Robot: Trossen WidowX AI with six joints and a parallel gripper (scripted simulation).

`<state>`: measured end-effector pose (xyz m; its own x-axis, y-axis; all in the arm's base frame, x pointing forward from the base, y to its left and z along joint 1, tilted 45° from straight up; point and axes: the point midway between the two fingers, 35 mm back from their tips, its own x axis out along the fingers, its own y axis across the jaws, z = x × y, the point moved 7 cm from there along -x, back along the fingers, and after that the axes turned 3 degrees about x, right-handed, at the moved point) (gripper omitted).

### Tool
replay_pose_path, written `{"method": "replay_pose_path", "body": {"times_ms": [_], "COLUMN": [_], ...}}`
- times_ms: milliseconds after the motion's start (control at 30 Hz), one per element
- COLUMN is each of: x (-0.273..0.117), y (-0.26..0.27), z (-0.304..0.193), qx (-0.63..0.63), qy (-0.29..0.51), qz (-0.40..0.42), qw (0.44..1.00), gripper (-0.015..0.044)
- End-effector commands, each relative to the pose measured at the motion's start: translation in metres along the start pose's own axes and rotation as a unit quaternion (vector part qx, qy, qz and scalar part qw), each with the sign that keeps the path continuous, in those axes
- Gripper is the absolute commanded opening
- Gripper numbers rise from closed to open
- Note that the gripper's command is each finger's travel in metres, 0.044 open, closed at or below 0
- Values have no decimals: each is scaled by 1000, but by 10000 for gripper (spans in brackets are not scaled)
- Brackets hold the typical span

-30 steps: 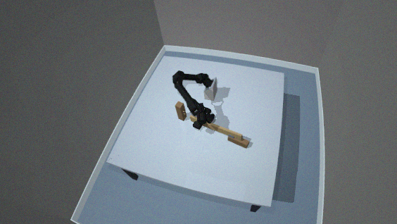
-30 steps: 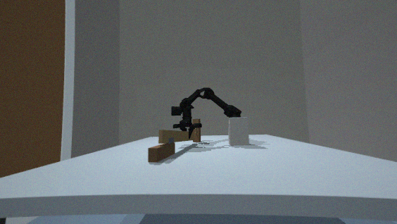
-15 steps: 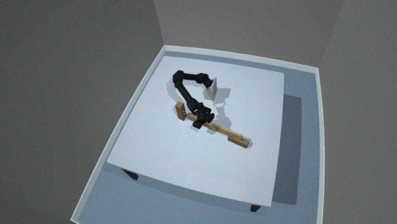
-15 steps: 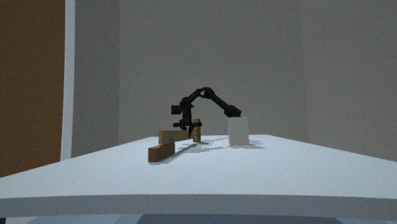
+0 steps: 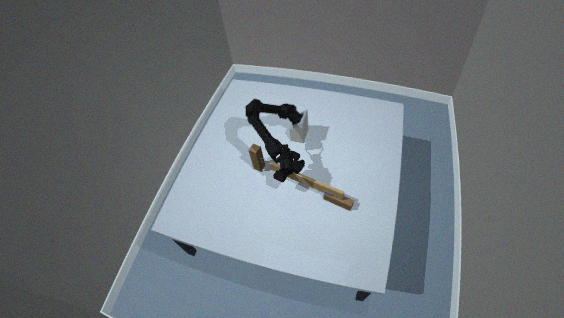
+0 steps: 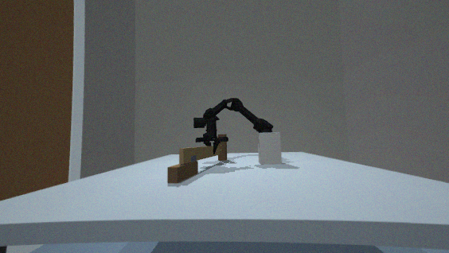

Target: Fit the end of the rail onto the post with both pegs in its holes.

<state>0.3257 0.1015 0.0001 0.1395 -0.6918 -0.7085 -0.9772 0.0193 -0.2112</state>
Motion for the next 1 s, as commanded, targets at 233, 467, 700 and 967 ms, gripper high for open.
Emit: {"method": "replay_pose_path", "body": {"times_ms": [233, 467, 700, 967], "x": [-9, -13, -13, -9], "y": [0, 0, 0, 0], "z": [2, 2, 2, 2], "qx": [0, 0, 0, 0], "qy": [-7, -7, -7, -7], "qz": [-1, -1, -1, -1], "qw": [1000, 1000, 1000, 1000], "gripper": [0, 0, 0, 0]}}
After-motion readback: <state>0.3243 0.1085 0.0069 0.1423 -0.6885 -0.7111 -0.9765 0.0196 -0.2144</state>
